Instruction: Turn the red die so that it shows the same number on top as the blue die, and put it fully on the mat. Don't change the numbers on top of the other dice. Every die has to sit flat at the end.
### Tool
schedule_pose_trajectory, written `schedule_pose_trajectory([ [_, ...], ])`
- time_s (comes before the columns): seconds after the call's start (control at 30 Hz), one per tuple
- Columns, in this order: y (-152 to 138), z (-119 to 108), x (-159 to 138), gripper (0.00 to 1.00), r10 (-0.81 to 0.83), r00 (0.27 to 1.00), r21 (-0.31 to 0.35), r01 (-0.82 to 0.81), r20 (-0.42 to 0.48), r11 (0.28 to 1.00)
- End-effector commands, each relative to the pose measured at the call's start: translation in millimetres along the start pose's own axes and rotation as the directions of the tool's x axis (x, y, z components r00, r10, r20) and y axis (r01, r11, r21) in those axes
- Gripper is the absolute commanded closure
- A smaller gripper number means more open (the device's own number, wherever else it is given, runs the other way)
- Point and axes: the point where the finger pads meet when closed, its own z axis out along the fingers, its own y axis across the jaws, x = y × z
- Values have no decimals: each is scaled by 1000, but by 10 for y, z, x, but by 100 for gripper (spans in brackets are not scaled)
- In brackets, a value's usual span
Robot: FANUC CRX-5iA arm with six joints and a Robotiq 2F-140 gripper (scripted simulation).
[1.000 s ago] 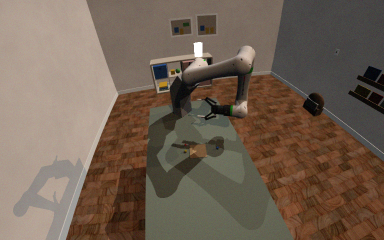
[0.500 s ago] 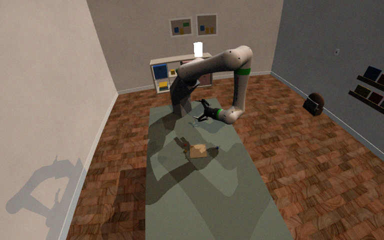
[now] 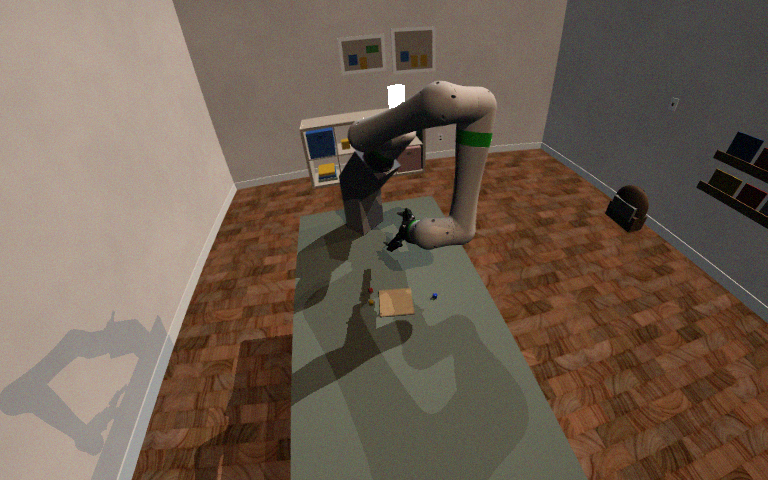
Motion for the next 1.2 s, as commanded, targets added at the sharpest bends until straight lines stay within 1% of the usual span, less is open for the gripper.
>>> schedule_pose_trajectory([
  [0.0,-157,-39,-95,0,92,988,10,-94,126,996],
  [0.1,-313,-116,-156,0,165,962,15,-172,219,985],
  [0.13,-331,-126,-162,0,173,958,15,-181,230,983],
  [0.17,-430,-182,-188,0,213,935,16,-227,282,974],
  [0.23,-521,-237,-206,0,247,912,14,-267,327,964],
  [0.27,-610,-294,-216,0,278,887,12,-304,368,953],
  [0.33,-721,-368,-221,0,314,854,7,-348,416,937],
  [0.4,-879,-479,-213,0,359,801,-2,-408,479,913],
  [0.43,-923,-511,-208,0,371,786,-5,-424,495,906],
  [0.5,-923,-511,-208,0,371,786,-5,-424,495,906],
  [0.53,-1121,-662,-167,0,418,712,-22,-493,565,870],
  [0.57,-1191,-717,-146,0,433,684,-29,-516,587,856],
  [0.63,-1307,-811,-103,0,455,636,-41,-554,623,832],
  [0.67,-1309,-813,-102,0,455,636,-42,-554,624,831],
  [0.7,-1457,-936,-34,0,479,572,-60,-599,666,798],
  [0.73,-1484,-959,-19,0,483,560,-63,-607,673,792],
  [0.77,-1598,-1058,47,0,498,508,-79,-640,703,765],
  [0.8,-1642,-1097,76,0,503,487,-86,-652,714,753],
  [0.83,-1739,-1185,146,0,513,441,-101,-678,737,728],
  [0.87,-1780,-1222,177,0,516,421,-108,-689,746,717],
  [0.9,-1882,-1317,263,0,524,369,-126,-715,768,688],
  [0.93,-1898,-1333,278,0,525,361,-129,-719,771,683],
  [1.0,-2076,-1507,459,0,531,265,-164,-760,805,629],
  [1.07,-2076,-1507,459,0,531,265,-164,-760,805,629],
  [1.1,-2137,-1570,531,0,531,231,-177,-774,816,608],
  [1.17,-2215,-1650,629,0,529,185,-195,-790,828,582],
])
